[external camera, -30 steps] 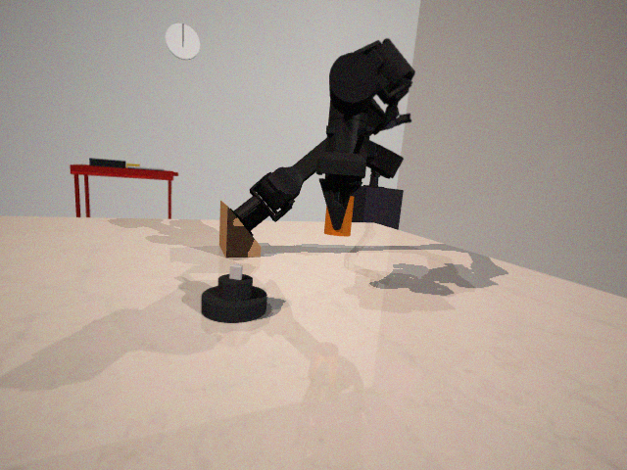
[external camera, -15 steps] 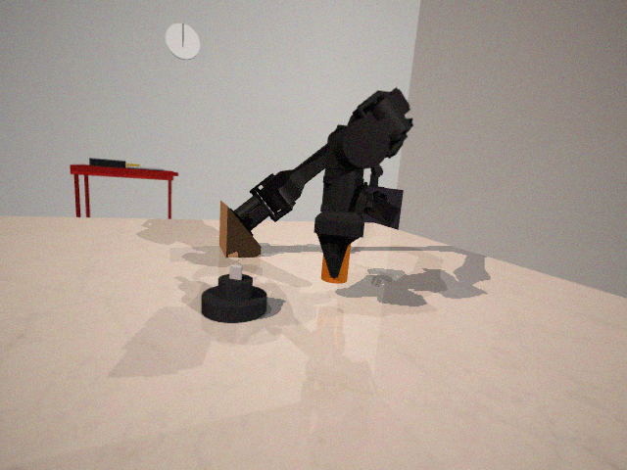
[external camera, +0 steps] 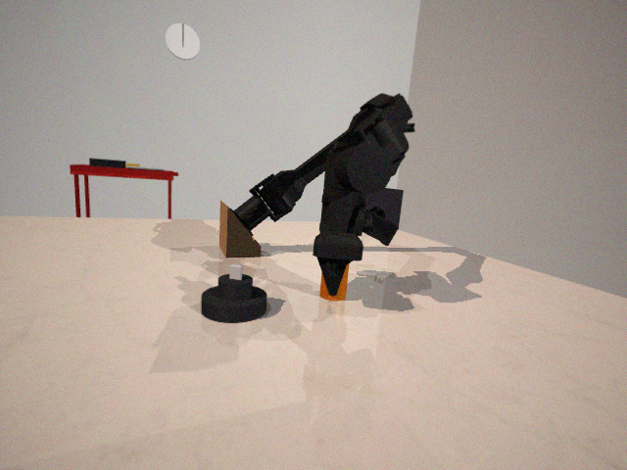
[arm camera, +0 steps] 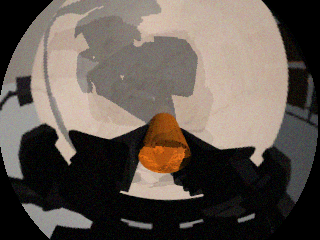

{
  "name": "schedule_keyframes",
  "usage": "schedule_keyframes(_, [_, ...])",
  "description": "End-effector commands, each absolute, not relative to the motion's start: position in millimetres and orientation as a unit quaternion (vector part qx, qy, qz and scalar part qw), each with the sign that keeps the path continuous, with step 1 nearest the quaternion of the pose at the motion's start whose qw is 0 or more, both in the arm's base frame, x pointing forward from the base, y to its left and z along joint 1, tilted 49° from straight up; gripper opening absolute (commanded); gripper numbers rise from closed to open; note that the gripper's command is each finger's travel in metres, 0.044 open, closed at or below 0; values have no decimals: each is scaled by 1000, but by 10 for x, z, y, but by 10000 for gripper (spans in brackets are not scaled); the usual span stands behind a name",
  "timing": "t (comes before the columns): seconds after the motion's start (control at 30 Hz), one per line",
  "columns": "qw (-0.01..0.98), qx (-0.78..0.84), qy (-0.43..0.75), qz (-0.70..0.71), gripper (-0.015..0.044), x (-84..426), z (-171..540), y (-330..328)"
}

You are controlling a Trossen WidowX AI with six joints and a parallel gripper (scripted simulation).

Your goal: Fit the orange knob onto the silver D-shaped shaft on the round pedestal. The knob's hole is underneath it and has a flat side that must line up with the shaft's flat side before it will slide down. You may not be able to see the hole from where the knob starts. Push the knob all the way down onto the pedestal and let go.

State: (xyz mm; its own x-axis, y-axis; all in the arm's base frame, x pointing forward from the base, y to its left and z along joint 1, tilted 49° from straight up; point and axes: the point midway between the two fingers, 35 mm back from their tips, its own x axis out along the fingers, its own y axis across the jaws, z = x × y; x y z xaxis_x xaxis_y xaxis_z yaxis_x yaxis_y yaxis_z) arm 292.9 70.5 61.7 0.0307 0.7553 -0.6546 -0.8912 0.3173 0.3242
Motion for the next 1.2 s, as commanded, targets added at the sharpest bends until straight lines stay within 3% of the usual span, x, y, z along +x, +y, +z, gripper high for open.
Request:
schedule_keyframes(0.0, [713, -88, 388, 578, 53, 2930, 618, 705])
schedule_keyframes(0.23, [713, -88, 388, 578, 236, 2930, 618, 705])
schedule_keyframes(0.77, [713, -88, 388, 578, 240, 2930, 618, 705])
schedule_keyframes(1.0, [712, -85, 390, 577, 424, 2910, 1118, 108])
schedule_keyframes(1.17, [713, -85, 390, 577, 440, 2906, 1137, 89])
